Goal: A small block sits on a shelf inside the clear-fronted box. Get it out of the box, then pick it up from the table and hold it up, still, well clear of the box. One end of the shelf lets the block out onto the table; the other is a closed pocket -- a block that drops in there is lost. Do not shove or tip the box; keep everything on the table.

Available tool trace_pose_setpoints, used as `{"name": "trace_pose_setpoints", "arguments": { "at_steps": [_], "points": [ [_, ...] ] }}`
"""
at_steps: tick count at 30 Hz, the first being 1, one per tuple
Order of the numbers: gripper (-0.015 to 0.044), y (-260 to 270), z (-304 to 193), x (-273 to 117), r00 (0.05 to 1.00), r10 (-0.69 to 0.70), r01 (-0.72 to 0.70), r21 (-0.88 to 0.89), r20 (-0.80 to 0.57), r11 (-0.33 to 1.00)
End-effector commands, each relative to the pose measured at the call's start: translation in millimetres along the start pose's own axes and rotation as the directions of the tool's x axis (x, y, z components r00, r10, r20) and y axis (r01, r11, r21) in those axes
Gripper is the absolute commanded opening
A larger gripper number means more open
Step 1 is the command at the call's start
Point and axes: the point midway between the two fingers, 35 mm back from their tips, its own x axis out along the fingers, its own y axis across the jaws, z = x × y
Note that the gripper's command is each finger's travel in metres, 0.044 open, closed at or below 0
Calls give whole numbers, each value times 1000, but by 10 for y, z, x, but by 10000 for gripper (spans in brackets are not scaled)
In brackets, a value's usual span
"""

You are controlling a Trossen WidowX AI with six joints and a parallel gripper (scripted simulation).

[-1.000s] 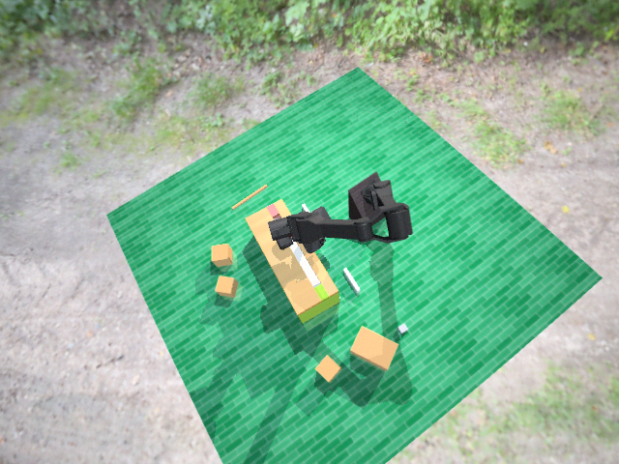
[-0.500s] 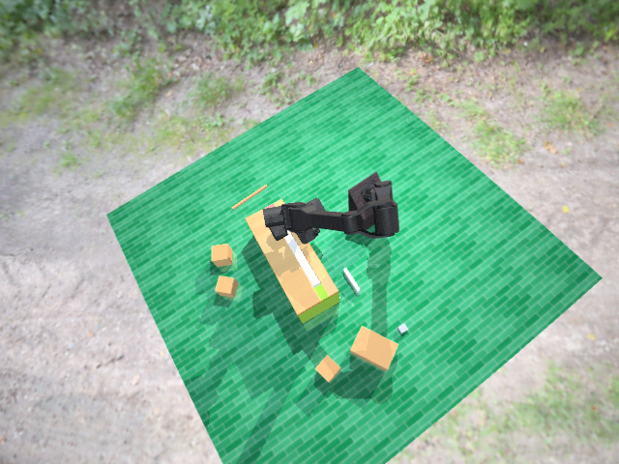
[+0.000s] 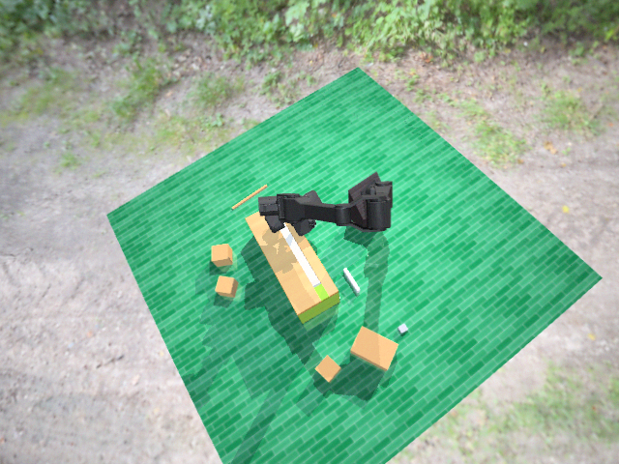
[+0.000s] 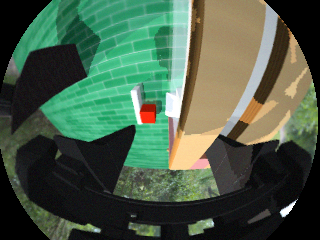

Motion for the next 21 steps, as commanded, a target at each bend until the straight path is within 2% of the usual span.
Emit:
{"name": "trace_pose_setpoints", "arguments": {
  "at_steps": [1, 3, 7, 8, 11, 12, 16, 21],
  "points": [
    [400, -22, -132, -341, 1000, -17, 17, 4, -10, 1000],
    [400, -6, -162, -454, 1000, -15, 15, 5, -8, 1000],
    [400, -25, -164, -438, 1000, -27, 27, 9, -10, 1000],
    [374, -23, -167, -438, 1000, -28, 28, 27, -8, 999],
    [295, 0, -203, -431, 999, -42, 36, 275, 14, 961],
    [285, 11, -218, -428, 999, -48, 36, 378, 23, 925],
    [285, 52, -278, -418, 995, -75, 7, 733, 59, 680],
    [285, 104, -350, -408, 988, -112, -78, 975, 103, 208]
  ]
}}
